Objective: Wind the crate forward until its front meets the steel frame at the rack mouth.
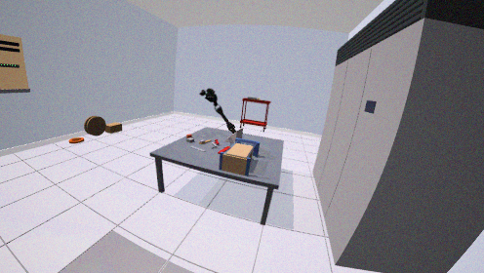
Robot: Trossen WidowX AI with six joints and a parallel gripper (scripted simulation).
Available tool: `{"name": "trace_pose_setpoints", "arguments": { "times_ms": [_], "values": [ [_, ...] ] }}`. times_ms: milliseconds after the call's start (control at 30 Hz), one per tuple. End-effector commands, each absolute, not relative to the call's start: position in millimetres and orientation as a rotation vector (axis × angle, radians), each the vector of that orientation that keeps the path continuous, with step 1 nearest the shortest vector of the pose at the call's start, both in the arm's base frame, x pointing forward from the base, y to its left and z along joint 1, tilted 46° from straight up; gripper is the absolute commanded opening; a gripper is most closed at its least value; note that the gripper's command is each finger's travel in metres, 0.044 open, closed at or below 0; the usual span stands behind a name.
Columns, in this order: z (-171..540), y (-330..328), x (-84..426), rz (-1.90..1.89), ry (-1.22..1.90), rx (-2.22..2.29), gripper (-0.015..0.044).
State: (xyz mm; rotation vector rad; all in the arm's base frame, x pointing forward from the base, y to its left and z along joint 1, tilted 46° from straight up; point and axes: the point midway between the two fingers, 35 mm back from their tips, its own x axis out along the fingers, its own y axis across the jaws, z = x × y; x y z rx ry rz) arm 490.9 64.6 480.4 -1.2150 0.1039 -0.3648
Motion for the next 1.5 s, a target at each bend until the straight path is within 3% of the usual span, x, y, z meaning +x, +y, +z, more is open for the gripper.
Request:
{"name": "trace_pose_setpoints", "arguments": {
  "times_ms": [0, 233, 467, 967, 1467],
  "values": [
    [412.4, 35.1, 508.4, -0.32, 0.316, -1.25, 0.044],
    [309.1, -21.7, 506.3, -0.261, 0.668, -1.266, 0.044],
    [214.7, -79.2, 471.4, -0.211, 1.032, -1.241, 0.044],
    [72.7, -167.9, 307.6, -0.093, 1.839, -1.061, 0.044],
    [56.2, -191.3, 293.5, -0.086, 1.872, -1.051, 0.044]
  ]
}}
